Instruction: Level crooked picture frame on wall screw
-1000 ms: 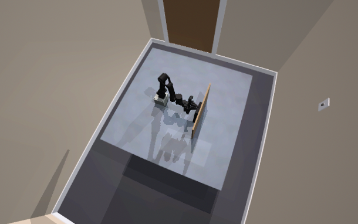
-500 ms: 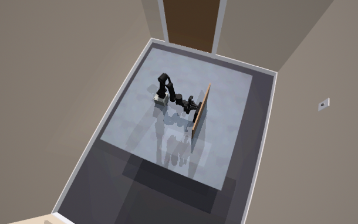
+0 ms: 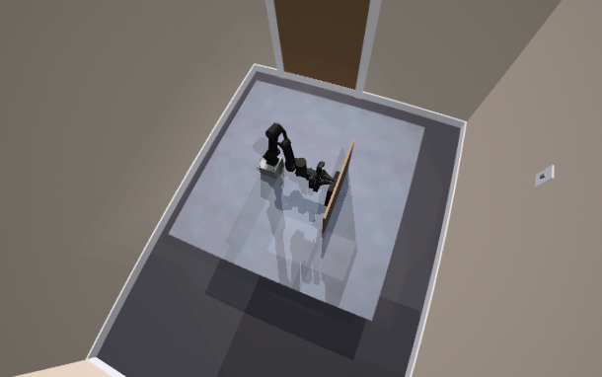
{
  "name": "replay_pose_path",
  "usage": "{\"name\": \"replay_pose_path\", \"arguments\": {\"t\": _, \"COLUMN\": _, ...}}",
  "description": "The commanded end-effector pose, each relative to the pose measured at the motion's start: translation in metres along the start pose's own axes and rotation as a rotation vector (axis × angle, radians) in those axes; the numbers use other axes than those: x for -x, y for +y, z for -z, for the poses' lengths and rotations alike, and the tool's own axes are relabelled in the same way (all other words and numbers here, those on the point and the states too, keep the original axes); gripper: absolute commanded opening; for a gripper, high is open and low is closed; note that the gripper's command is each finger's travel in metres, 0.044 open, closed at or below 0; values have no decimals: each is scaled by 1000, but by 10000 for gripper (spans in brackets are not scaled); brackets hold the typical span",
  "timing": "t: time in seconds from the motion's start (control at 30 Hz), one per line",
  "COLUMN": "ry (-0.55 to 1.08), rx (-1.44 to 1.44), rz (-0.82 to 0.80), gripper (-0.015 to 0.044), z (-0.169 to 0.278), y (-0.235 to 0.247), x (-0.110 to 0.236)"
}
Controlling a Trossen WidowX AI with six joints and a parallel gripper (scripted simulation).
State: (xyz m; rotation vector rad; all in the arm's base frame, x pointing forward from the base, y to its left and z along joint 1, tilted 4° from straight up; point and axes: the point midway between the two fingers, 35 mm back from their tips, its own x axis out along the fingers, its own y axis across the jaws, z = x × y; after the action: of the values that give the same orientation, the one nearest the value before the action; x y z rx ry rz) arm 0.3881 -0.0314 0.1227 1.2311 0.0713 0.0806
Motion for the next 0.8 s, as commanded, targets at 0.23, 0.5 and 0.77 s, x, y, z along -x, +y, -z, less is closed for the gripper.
{"name": "replay_pose_path", "arguments": {"t": 0.23, "ry": 0, "rx": -85, "rz": 1, "gripper": 0, "z": 0, "y": 0, "x": 0}}
{"name": "replay_pose_path", "arguments": {"t": 0.5, "ry": 0, "rx": -96, "rz": 1, "gripper": 0, "z": 0, "y": 0, "x": 0}}
{"name": "replay_pose_path", "arguments": {"t": 0.77, "ry": -1, "rx": -146, "rz": 1, "gripper": 0, "z": 0, "y": 0, "x": 0}}
